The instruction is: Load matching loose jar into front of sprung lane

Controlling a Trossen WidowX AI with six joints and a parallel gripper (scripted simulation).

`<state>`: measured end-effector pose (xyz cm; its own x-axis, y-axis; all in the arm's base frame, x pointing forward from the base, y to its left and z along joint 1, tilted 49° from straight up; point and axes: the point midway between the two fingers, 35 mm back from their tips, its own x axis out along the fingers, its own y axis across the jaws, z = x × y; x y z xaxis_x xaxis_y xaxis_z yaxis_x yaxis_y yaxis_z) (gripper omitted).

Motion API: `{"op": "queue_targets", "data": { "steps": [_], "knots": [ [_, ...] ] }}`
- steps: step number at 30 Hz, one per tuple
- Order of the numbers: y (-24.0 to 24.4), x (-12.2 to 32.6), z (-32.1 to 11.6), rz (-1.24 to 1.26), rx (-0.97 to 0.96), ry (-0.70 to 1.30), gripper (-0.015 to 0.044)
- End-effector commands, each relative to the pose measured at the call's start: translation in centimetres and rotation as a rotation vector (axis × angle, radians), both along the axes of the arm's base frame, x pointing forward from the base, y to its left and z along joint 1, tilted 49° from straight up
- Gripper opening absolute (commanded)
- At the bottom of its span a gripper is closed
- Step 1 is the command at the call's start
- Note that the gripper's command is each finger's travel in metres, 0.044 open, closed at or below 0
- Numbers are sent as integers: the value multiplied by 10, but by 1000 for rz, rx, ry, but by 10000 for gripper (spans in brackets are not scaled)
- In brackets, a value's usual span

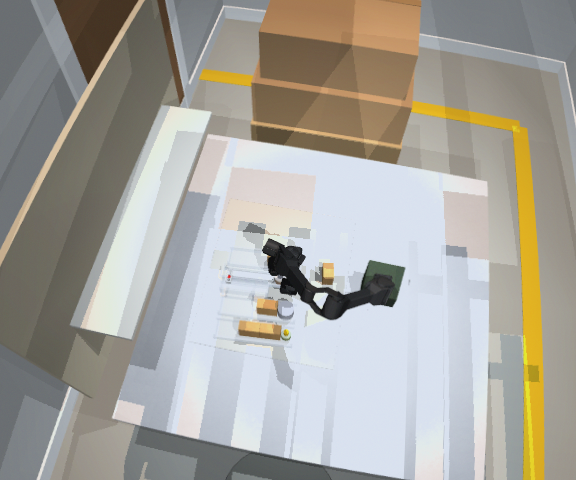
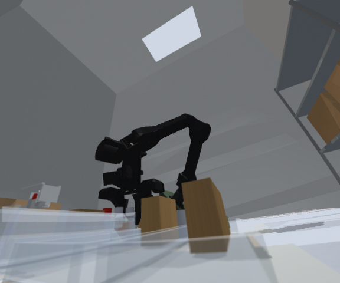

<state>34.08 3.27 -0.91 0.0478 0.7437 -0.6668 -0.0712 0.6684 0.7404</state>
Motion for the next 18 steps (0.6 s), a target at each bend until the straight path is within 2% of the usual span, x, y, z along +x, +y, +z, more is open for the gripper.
{"op": "queue_targets", "data": {
  "steps": [1,18],
  "knots": [
    [2,3,0,-3,9,-12,0],
    [3,0,-1,-3,9,-12,0]
  ]
}}
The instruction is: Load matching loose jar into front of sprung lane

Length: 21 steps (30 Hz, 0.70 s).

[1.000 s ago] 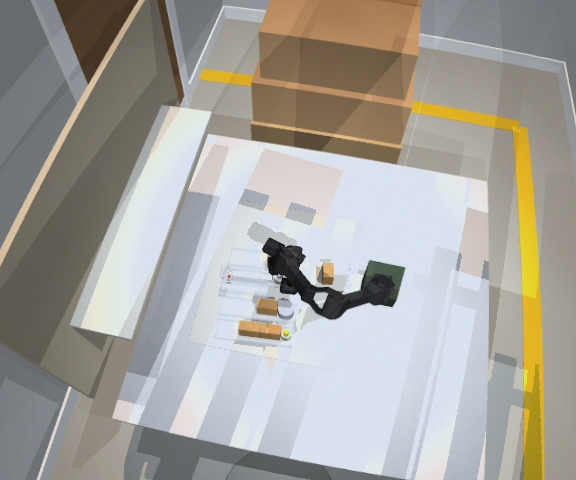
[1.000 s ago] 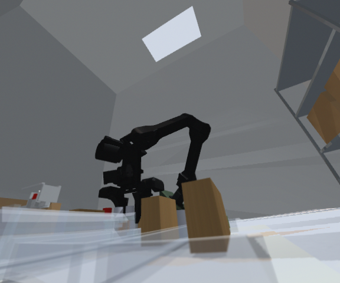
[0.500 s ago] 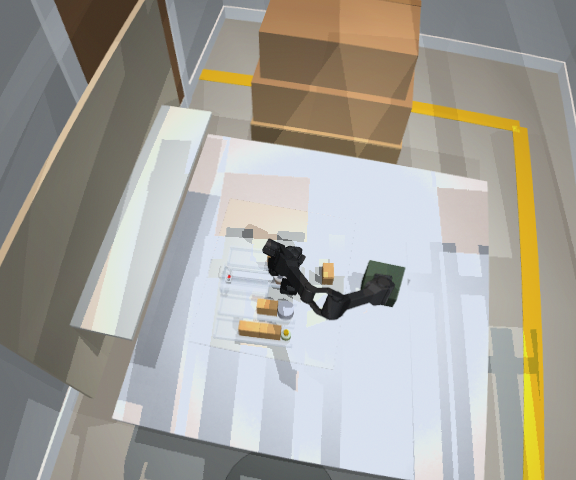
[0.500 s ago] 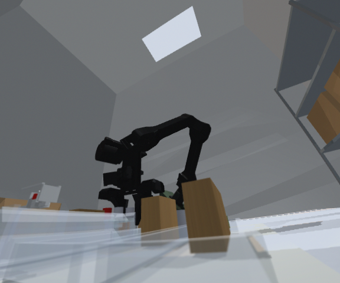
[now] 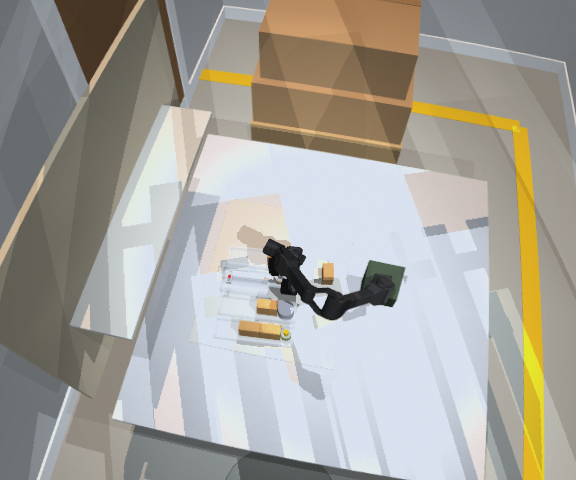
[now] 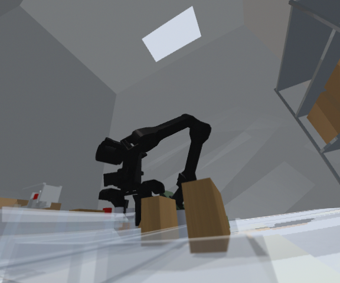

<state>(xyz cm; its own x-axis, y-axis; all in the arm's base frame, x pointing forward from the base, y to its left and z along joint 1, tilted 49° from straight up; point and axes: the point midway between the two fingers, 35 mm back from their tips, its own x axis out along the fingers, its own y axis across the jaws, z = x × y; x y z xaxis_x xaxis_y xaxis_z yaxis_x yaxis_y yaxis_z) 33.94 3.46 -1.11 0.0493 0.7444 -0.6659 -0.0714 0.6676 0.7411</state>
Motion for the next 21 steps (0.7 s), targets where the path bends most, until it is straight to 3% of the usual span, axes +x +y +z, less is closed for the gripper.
{"op": "queue_targets", "data": {
  "steps": [1,21],
  "knots": [
    [1,1,1,-2,8,-11,0],
    [1,-2,1,-2,8,-11,0]
  ]
}}
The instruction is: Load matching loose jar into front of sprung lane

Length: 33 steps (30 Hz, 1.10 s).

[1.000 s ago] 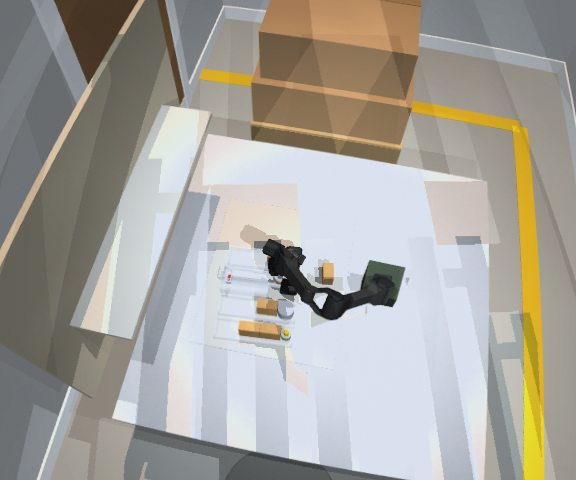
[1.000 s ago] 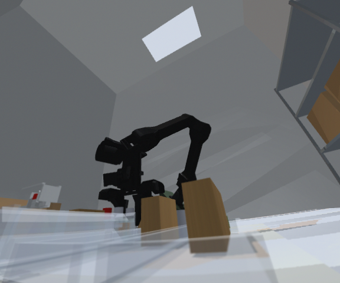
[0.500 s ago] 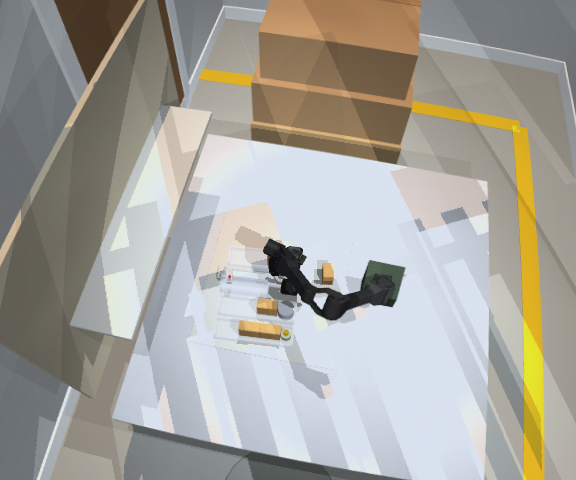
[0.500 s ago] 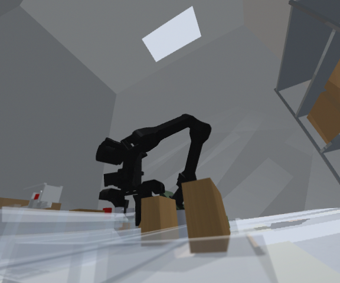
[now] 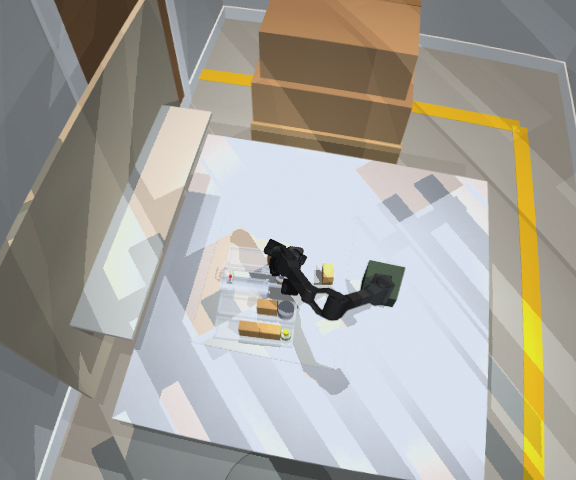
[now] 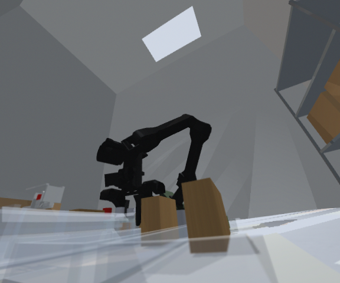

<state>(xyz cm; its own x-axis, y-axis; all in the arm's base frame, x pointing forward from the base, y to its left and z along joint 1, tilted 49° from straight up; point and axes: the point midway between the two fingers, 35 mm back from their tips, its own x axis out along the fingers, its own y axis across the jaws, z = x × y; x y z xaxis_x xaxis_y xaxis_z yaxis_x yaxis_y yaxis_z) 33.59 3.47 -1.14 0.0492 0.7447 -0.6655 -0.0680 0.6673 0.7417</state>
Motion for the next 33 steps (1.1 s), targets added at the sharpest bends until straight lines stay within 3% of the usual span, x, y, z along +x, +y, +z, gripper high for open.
{"op": "queue_targets", "data": {
  "steps": [1,32,33],
  "knots": [
    [1,1,1,0,7,-13,0],
    [0,-4,-1,0,7,-13,0],
    [0,-3,-1,0,7,-13,26]
  ]
}}
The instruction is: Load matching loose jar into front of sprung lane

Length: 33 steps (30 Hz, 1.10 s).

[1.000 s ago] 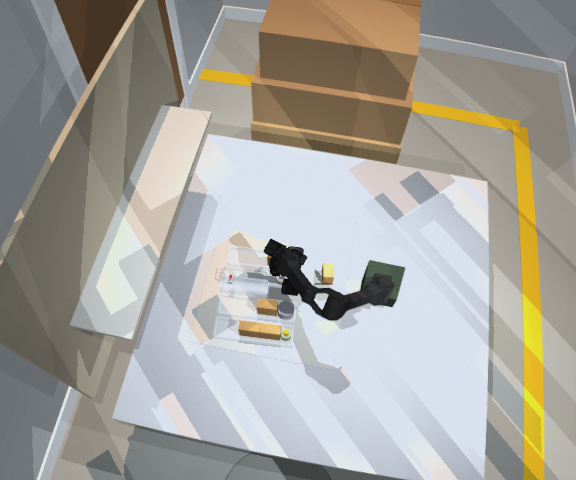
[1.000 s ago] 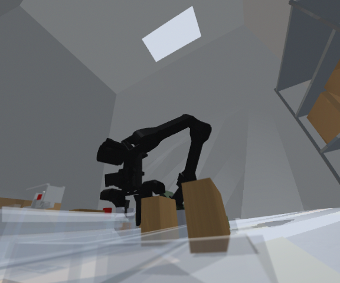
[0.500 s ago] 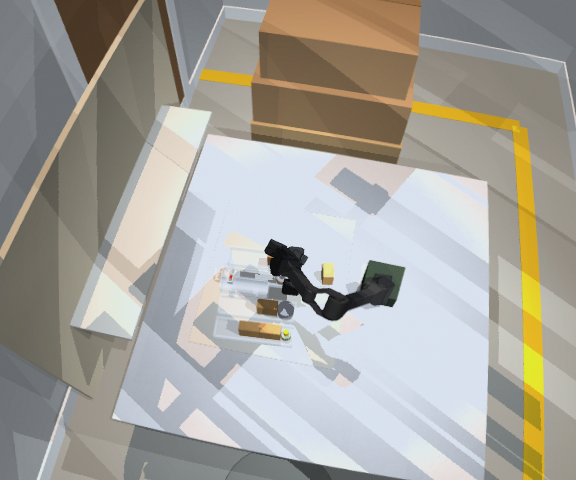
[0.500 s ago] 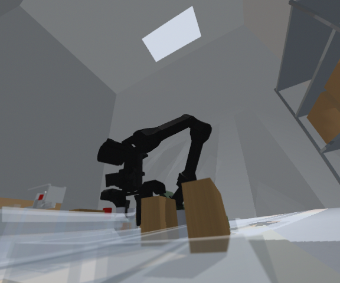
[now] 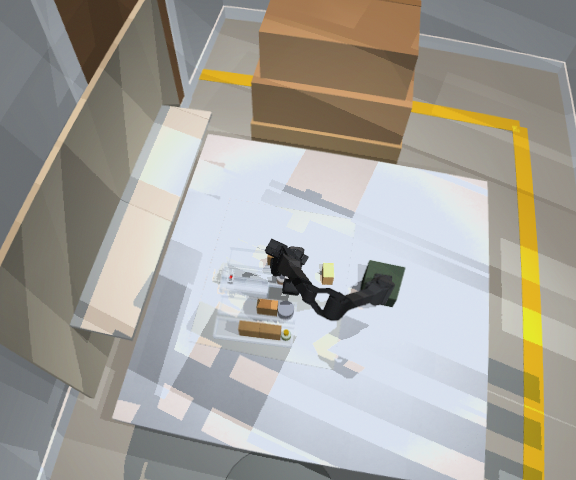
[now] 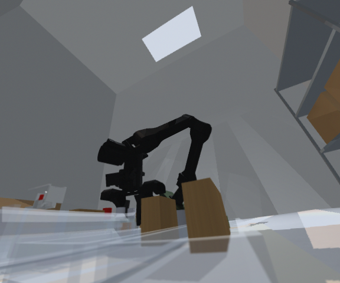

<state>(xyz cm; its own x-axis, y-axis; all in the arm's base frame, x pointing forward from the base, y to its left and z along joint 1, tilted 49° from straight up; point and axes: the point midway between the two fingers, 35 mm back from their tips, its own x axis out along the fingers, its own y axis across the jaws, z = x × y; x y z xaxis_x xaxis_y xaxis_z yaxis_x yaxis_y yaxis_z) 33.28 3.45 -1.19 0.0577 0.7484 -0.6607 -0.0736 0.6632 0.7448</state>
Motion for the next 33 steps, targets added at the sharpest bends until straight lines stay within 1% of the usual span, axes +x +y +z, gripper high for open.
{"op": "queue_targets", "data": {
  "steps": [1,10,11,24,33],
  "knots": [
    [0,0,0,3,1,-3,53],
    [0,0,0,3,1,-3,289],
    [0,0,0,3,1,-3,304],
    [-16,-3,13,3,0,-3,304],
    [-18,-29,10,2,-1,-1,304]
  ]
}}
